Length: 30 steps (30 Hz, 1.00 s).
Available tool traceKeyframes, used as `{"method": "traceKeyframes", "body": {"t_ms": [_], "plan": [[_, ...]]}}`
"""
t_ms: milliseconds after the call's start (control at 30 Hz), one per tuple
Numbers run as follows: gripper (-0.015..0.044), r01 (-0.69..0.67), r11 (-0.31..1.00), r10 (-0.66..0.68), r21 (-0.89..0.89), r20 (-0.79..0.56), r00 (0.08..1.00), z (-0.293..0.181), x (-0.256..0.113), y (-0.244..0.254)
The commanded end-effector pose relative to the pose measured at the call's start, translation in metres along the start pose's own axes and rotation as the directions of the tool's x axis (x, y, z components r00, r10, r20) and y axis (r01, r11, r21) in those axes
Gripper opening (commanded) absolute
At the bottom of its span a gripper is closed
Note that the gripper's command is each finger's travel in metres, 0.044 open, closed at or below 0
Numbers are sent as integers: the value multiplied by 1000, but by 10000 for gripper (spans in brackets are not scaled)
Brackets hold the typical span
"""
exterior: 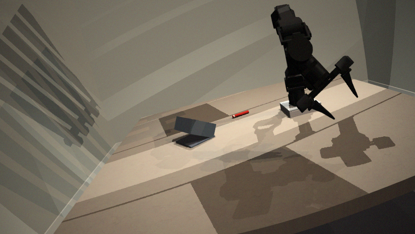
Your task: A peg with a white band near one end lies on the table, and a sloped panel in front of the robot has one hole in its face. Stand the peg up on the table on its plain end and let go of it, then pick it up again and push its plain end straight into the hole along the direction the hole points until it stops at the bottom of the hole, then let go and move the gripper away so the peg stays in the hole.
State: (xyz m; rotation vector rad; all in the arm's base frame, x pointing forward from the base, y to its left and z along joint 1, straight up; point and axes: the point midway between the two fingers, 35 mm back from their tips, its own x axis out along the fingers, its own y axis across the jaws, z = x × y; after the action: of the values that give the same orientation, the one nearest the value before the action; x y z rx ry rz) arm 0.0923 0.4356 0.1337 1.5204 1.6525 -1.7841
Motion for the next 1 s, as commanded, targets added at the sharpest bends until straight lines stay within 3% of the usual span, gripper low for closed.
{"method": "traceKeyframes", "body": {"t_ms": [0, 467, 967], "plan": [[426, -1, 1000, 1, 5, -1, 1000, 0, -1, 1], [440, -70, 908, 116, 413, -87, 989, -5, -50, 80], [440, -35, 622, 236, 782, -145, 961, 15, -106, 159]]}}
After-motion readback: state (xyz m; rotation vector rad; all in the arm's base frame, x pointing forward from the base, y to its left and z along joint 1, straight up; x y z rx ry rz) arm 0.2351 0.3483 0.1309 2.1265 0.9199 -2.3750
